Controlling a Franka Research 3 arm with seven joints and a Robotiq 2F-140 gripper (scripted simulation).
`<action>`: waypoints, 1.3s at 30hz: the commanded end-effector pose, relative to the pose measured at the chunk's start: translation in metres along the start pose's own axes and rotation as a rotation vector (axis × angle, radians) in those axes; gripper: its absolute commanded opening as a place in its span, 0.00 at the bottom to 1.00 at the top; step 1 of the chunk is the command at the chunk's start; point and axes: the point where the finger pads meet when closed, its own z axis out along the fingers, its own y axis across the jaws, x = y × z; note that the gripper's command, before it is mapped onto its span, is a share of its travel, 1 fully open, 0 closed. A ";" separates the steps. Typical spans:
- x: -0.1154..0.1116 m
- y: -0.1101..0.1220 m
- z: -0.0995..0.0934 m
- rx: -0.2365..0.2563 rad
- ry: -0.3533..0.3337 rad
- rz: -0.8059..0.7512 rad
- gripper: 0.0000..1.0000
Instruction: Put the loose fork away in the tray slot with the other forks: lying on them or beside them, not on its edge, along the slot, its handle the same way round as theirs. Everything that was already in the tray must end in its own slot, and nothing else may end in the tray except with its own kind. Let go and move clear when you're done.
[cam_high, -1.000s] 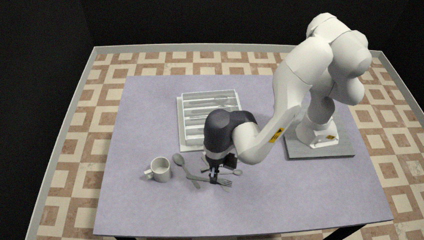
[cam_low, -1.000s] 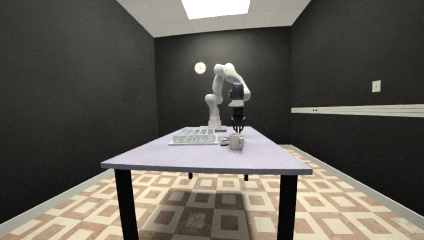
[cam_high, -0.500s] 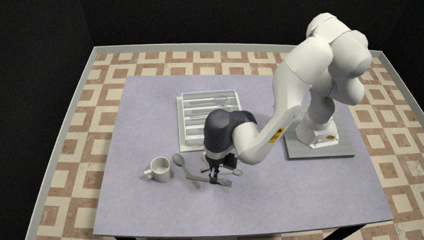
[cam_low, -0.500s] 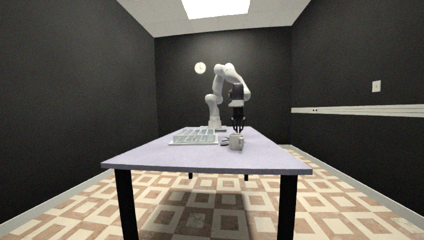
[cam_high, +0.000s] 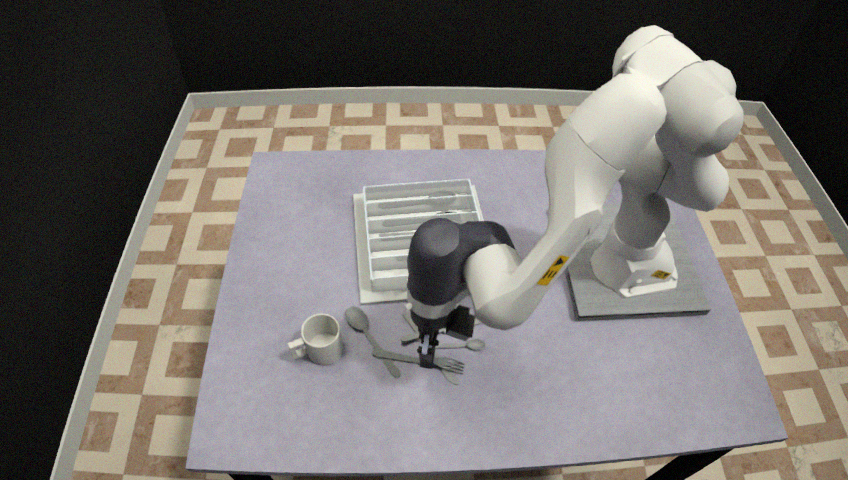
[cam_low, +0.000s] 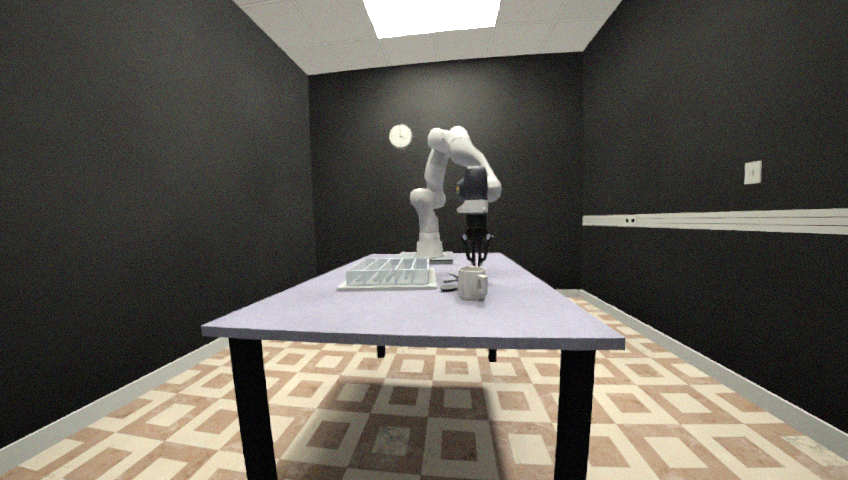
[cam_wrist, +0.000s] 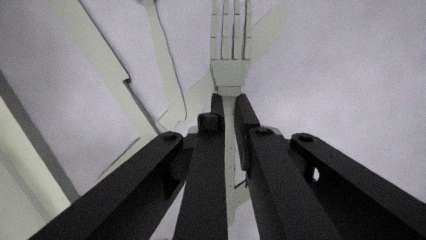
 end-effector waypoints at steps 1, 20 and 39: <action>0.000 0.000 -0.002 0.001 0.000 -0.002 0.11; 0.000 0.000 -0.049 0.001 0.000 -0.002 0.11; 0.000 0.000 -0.117 0.001 0.000 -0.002 0.11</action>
